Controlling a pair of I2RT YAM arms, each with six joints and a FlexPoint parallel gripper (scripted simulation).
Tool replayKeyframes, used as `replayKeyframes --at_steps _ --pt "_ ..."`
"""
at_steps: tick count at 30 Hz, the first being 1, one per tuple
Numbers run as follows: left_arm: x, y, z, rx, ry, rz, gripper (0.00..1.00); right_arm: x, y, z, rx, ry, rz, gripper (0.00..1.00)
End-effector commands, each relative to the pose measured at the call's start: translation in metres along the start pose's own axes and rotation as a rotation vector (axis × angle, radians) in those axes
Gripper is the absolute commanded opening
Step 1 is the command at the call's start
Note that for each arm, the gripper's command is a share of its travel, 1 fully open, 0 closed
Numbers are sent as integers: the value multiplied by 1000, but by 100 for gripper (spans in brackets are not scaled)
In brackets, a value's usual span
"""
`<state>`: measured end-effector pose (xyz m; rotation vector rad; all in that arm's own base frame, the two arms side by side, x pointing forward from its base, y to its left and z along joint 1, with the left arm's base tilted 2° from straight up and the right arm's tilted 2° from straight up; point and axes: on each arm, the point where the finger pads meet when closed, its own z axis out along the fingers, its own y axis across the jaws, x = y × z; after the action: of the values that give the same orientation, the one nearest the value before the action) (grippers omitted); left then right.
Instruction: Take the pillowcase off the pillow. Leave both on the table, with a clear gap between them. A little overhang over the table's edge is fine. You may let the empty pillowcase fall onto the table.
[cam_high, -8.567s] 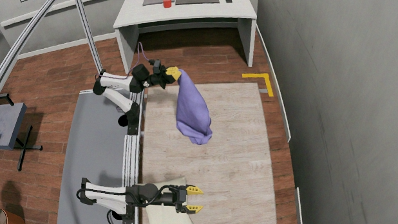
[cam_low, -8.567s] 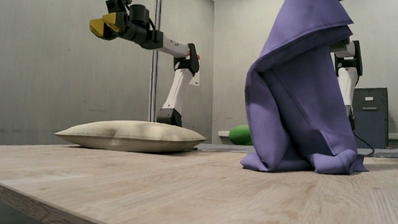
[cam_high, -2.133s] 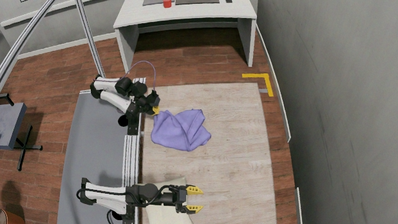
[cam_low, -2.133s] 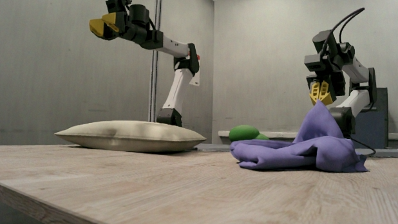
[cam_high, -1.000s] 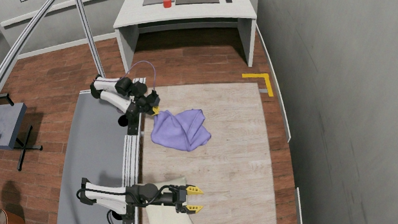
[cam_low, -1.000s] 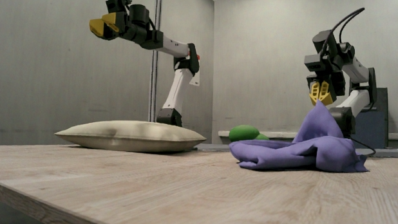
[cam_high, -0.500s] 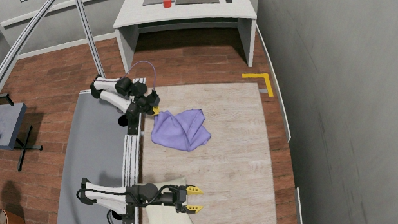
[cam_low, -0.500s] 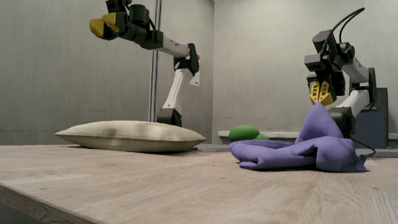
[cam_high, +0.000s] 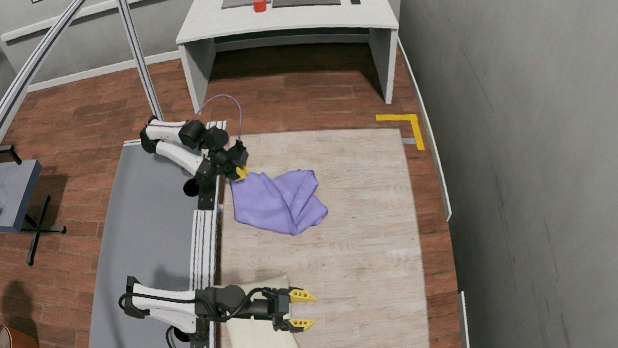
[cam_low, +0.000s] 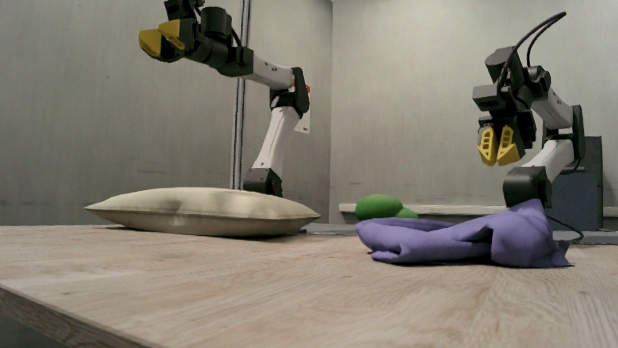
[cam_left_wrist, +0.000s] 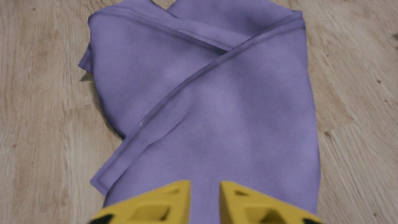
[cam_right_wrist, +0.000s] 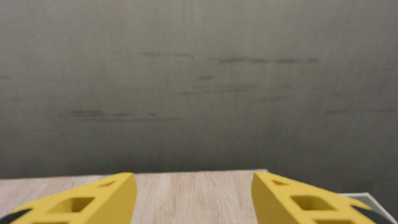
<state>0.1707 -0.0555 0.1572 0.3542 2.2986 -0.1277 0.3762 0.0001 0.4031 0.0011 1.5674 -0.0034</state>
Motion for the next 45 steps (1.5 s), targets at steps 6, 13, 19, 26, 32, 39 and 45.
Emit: replayKeyframes --at_steps 6,13,19,26,32,39,45 --pt "3 0 2 3 12 -13 60 -23 3 -8 -5 -57 3 60" --pt "3 0 2 3 12 -13 60 -23 3 -8 -5 -57 3 60" --pt "3 0 2 3 12 -13 60 -23 3 -8 -5 -57 3 60" --pt "3 0 2 3 12 -13 60 -23 3 -8 -5 -57 3 60" --pt "-9 0 -8 -3 -1 -7 60 -23 3 -8 -5 -57 3 60" --pt "-18 0 -17 -4 -5 -8 60 -23 3 -8 -5 -57 3 60" --pt "-26 0 -24 -3 -7 -9 60 -23 3 -8 -5 -57 3 60"
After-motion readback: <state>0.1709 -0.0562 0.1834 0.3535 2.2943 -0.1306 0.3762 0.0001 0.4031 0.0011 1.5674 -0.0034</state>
